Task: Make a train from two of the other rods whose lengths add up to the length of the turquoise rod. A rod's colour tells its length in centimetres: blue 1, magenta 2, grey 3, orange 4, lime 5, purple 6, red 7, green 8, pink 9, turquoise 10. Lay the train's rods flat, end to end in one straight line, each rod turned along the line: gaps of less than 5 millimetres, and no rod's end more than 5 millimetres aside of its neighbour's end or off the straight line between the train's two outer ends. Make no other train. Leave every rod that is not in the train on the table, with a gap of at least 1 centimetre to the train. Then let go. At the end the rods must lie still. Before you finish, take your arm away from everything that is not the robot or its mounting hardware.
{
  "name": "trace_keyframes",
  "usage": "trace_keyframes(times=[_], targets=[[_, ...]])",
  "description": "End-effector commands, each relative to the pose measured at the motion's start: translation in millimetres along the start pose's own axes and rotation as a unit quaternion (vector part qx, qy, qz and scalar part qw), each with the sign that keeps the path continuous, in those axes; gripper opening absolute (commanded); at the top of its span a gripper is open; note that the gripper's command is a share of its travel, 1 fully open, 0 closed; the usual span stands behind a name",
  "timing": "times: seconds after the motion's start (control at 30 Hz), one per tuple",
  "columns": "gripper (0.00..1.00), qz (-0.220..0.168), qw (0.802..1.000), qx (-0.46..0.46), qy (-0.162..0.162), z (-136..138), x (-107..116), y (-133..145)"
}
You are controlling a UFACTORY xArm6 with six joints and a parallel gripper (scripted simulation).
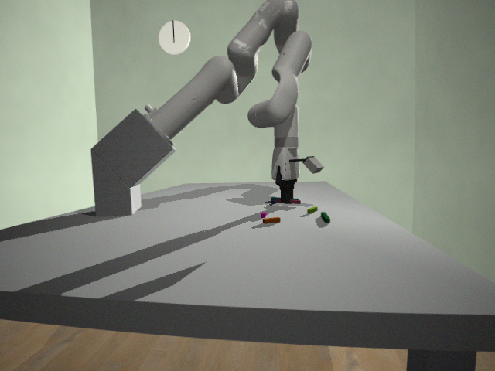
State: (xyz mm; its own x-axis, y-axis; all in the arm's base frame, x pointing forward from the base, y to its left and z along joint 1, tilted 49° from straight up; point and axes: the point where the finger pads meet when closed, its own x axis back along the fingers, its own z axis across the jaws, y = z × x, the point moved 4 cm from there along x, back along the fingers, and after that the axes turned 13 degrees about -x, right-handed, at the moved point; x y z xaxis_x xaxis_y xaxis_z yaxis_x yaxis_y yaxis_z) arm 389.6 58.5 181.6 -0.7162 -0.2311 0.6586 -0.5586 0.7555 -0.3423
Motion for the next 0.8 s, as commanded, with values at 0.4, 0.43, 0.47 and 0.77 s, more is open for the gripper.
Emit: trace_keyframes(times=[0.4,0.43,0.47,0.77], targets=[[0.04,0.001,1.000,0.000,-0.001,-0.4,-6.2,-0.2],[0.04,0.001,1.000,0.000,-0.001,-0.4,-6.2,-0.2],[0.04,0.001,1.000,0.000,-0.001,-0.4,-6.2,-0.2],[0.04,0.001,1.000,0.000,-0.001,-0.4,-6.2,-0.2]])
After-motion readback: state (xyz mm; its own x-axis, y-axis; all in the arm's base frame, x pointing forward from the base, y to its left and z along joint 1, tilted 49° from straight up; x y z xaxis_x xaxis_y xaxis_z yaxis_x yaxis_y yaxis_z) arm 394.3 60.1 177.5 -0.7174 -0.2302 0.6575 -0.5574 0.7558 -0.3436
